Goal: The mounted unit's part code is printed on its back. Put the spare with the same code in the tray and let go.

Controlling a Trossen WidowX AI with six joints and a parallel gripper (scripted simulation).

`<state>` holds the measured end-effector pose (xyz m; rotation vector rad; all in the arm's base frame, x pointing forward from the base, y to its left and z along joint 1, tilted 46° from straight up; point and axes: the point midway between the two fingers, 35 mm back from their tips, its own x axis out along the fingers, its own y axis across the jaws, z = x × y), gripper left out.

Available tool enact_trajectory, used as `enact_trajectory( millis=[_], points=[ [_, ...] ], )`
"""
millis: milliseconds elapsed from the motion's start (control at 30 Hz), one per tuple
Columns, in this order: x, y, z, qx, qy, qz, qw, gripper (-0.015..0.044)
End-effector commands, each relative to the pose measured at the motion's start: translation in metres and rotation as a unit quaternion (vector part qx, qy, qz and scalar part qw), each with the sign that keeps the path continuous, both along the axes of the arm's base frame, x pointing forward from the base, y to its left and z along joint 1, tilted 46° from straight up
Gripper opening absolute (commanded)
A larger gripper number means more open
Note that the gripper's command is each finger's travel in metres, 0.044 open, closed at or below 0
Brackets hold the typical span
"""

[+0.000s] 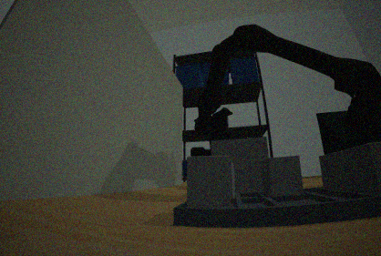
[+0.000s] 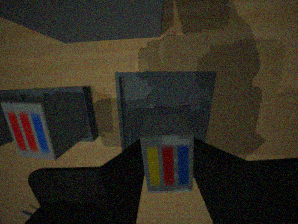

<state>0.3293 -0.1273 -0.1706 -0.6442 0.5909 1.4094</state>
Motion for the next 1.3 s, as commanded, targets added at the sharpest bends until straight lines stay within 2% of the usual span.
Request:
enact_trajectory(
  millis=[0,300,367,500,600,1267],
  points=[
    [0.0,-0.001,0.0,0.0,0.0,0.0,1.0,0.021],
    [0.0,-0.001,0.0,0.0,0.0,0.0,1.0,0.044],
    [0.0,-0.009,0.008,-0.001,0.0,-0.001,1.0,0.044],
    [-0.004,-0.059,0.056,-0.002,0.001,-0.002,1.0,0.044],
    [-0.009,-0.075,0.076,-0.001,0.001,-0.003,1.0,0.044],
    [-0.007,-0.075,0.073,-0.003,-0.004,-0.01,1.0,0.044]
  ],
)
